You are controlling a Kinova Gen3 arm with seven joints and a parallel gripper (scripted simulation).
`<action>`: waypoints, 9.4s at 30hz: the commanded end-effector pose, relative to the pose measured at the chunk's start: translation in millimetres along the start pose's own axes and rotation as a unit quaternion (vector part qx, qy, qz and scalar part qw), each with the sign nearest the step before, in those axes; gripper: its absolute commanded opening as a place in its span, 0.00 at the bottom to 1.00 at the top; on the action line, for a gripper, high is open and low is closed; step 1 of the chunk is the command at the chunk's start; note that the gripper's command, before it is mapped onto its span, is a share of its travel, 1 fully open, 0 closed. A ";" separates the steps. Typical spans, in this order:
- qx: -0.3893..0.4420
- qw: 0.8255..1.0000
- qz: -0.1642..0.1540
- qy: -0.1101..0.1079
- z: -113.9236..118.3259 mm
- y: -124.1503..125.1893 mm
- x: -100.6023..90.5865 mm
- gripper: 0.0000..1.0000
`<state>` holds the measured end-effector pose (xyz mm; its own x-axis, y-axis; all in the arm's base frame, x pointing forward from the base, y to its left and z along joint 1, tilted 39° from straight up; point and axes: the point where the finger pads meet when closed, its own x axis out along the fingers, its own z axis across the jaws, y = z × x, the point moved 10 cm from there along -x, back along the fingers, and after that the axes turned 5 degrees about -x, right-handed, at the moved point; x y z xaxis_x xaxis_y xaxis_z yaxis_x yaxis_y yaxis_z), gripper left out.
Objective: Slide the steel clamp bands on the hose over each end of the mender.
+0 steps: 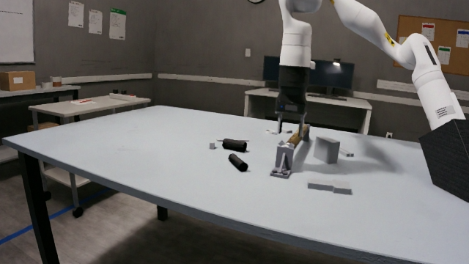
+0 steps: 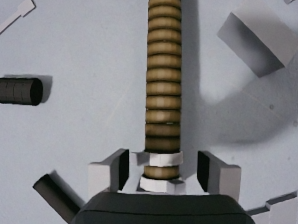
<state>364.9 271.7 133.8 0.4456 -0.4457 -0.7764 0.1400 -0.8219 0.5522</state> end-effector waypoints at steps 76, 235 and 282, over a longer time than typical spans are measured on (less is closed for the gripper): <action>0.000 1.000 -0.001 0.001 -4.8 -1.0 53.3 0.75; 0.000 1.000 -0.001 0.001 10.5 165.0 54.2 0.75; 0.000 1.000 -0.001 0.001 12.0 172.6 54.9 1.00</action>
<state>402.9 100.5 182.1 0.4452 -0.4453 -0.7769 0.1406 -0.8220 0.5518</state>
